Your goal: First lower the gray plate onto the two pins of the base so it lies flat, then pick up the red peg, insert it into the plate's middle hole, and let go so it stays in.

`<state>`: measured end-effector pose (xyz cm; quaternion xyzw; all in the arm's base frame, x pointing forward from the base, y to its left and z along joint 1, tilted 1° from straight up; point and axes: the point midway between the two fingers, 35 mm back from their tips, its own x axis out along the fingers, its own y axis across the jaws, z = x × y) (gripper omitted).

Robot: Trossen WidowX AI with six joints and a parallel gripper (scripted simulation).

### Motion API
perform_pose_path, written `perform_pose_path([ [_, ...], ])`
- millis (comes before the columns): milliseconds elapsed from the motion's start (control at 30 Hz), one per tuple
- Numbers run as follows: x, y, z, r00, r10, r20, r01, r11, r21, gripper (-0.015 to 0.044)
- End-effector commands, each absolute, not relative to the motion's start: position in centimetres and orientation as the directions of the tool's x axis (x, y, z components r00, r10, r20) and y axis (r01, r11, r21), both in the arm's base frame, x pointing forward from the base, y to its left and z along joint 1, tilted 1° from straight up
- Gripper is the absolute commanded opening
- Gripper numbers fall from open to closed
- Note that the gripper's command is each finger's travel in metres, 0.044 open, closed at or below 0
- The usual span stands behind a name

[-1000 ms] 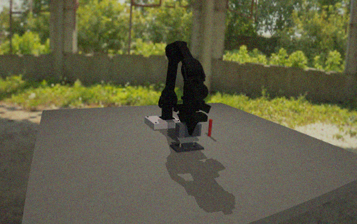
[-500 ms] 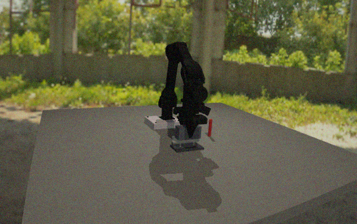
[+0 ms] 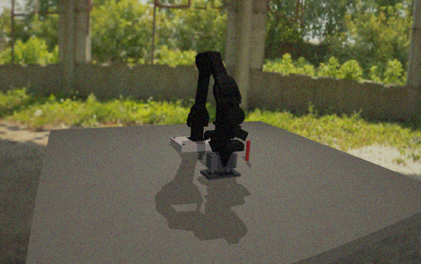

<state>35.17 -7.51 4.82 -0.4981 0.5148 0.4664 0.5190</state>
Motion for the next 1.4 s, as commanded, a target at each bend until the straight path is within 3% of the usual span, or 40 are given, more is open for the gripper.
perform_pose_path([
  [0,35.0,-7.5,3.8,0.022,-0.028,-0.999,-0.998,0.065,-0.024,0.0000],
  [433,35.1,-7.5,3.9,0.030,-0.028,-0.999,-0.997,0.069,-0.032,0.0000],
  [1000,35.1,-7.5,3.9,0.030,-0.028,-0.999,-0.997,0.069,-0.032,0.0440],
  [1167,35.3,-7.5,4.8,0.030,-0.028,-0.999,-0.997,0.068,-0.032,0.0440],
  [1367,35.3,-7.3,13.3,0.024,-0.028,-0.999,-0.998,0.066,-0.026,0.0440],
])
